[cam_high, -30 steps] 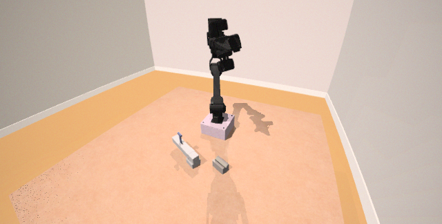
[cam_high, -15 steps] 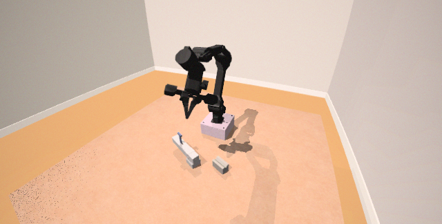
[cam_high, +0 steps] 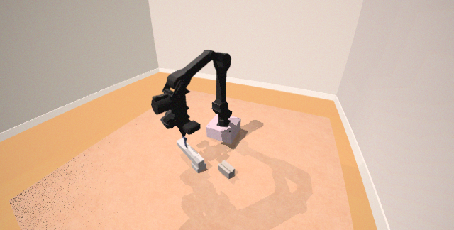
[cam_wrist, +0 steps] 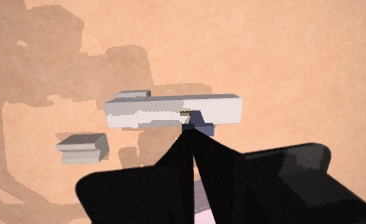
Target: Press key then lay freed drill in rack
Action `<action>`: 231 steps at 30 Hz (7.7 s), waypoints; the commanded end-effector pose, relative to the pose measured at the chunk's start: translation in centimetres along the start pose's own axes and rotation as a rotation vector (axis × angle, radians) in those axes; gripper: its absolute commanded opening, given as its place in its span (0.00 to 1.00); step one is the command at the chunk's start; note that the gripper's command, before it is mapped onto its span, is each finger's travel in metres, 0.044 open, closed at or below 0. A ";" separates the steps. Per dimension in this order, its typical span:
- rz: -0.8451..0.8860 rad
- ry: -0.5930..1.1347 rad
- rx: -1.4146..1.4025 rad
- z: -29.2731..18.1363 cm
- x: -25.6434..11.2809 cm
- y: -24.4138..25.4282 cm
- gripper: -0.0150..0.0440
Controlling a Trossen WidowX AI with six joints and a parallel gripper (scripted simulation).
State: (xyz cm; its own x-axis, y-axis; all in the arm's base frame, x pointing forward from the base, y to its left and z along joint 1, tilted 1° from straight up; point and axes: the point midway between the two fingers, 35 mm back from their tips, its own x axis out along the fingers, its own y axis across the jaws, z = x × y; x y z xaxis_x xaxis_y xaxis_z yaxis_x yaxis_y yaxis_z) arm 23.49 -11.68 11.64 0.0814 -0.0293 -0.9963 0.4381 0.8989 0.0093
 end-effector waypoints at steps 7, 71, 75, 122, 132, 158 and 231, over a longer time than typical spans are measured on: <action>-0.015 0.045 0.079 -0.6 0.5 -0.7 0.25; -0.015 0.046 0.079 -1.2 3.8 -0.7 0.25; -0.015 0.046 0.079 -1.3 3.9 -0.7 0.25; 0.034 0.036 -1.435 0.5 8.1 14.4 1.00; 0.035 0.036 -1.491 0.2 8.5 15.0 1.00; 0.035 0.036 -1.491 0.2 10.5 14.5 1.00; 0.037 0.034 -1.491 0.3 13.2 17.1 0.25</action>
State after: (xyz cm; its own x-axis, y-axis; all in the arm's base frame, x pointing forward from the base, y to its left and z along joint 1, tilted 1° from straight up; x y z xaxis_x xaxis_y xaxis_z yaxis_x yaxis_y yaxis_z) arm 31.88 2.65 -1.51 0.0361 -0.0106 -0.9993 -0.8633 0.5034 -0.0366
